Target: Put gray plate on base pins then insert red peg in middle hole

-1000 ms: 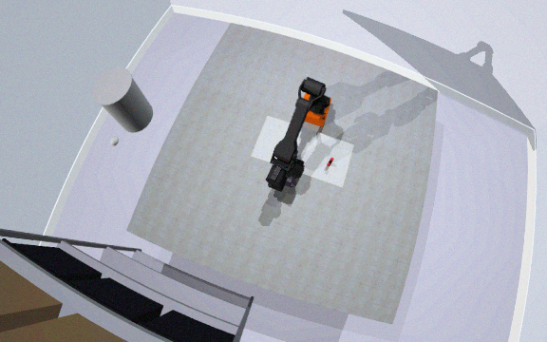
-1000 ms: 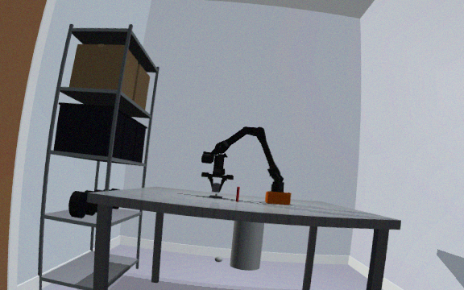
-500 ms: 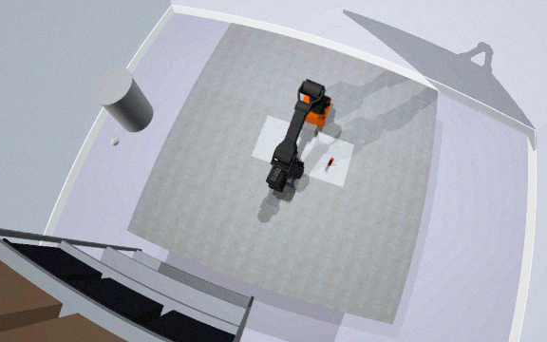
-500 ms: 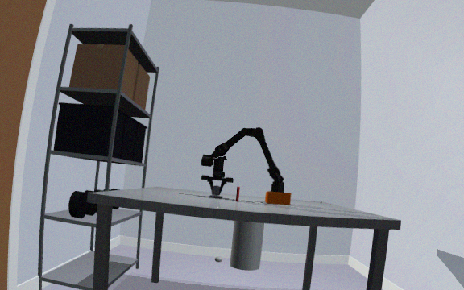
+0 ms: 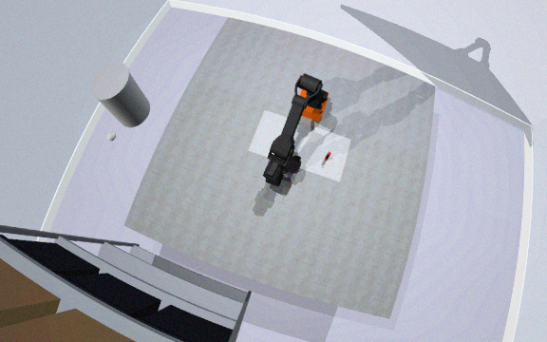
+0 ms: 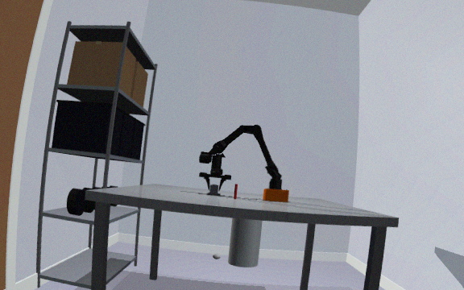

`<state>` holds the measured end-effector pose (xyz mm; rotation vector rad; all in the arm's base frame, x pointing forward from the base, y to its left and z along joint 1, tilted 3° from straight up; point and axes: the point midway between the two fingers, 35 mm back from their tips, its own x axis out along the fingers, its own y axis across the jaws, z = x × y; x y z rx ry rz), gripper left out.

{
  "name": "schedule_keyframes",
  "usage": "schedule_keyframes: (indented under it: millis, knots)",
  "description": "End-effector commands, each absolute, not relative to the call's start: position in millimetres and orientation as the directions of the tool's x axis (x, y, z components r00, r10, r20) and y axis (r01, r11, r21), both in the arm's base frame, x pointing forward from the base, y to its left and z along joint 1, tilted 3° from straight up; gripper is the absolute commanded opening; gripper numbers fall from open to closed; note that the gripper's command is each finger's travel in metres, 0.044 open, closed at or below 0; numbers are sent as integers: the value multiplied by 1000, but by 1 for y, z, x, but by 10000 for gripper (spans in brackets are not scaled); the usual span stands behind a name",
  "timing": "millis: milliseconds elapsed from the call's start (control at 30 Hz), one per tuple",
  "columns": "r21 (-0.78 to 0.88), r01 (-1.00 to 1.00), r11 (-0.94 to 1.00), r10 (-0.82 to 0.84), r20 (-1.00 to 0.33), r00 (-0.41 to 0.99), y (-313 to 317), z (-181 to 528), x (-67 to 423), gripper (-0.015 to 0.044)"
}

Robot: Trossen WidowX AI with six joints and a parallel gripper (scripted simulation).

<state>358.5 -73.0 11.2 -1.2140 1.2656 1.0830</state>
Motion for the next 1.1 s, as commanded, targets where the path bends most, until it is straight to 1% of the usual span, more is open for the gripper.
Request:
schedule_keyframes:
  millis: [0, 100, 267, 433, 500, 800, 833, 933, 1067]
  knots:
    - [-46, -995, 84, -69, -997, 40, -73, 12, 359, 368]
    - [-46, -995, 84, -69, -997, 40, -73, 12, 359, 440]
    - [-46, -995, 83, -68, -997, 40, -73, 22, 360, 440]
    - [-45, -996, 80, -65, -997, 40, -68, 105, 359, 440]
    - [-45, -996, 79, -64, -997, 40, -66, 127, 355, 440]
    - [-46, -995, 92, -63, -997, 40, -65, 129, 356, 440]
    - [-48, -990, 131, -63, -997, 40, -62, 129, 356, 440]
    - [-58, -937, 345, -60, -997, 39, -40, 129, 351, 440]
    - [-65, -784, 617, -56, -998, 39, -10, 128, 342, 440]
